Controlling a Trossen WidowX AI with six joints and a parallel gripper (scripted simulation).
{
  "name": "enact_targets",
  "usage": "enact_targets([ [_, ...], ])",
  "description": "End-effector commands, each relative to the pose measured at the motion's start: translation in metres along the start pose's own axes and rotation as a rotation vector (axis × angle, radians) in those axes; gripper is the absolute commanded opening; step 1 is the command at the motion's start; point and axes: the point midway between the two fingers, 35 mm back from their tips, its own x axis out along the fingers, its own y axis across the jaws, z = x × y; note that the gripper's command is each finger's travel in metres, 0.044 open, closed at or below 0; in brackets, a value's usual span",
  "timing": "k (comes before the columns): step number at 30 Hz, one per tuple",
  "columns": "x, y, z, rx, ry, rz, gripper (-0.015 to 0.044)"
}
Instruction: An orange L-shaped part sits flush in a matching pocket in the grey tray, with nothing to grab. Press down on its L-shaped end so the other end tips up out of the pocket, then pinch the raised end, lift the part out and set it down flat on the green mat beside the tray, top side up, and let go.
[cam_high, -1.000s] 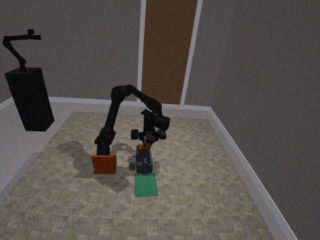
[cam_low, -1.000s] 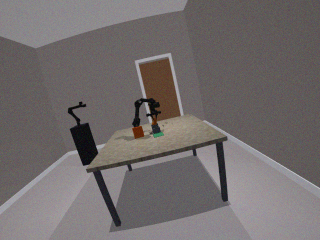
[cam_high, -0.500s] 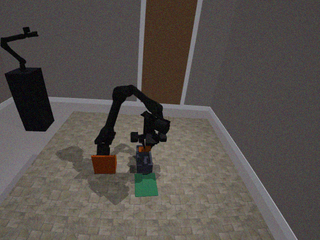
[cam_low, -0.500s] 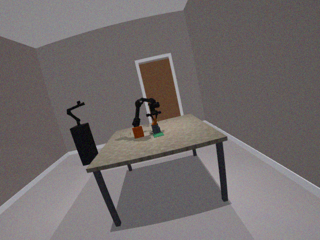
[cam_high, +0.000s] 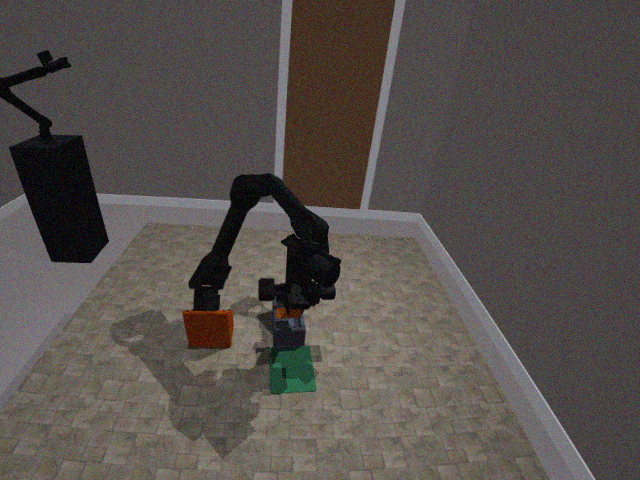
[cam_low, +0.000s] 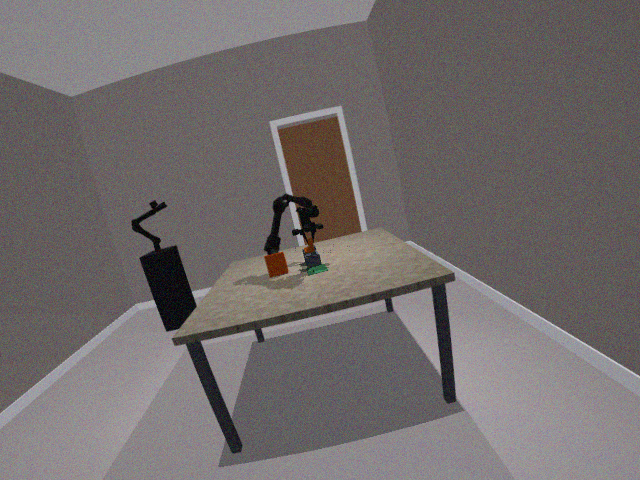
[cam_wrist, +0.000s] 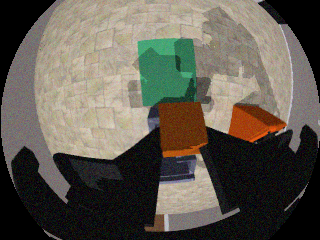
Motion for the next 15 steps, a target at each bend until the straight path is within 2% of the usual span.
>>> enact_targets([
  [1,-0.001,-0.001,0.019,-0.004,-0.006,0.0,0.0],
  [15,-0.002,-0.006,0.076,-0.004,-0.01,0.001,0.0],
])
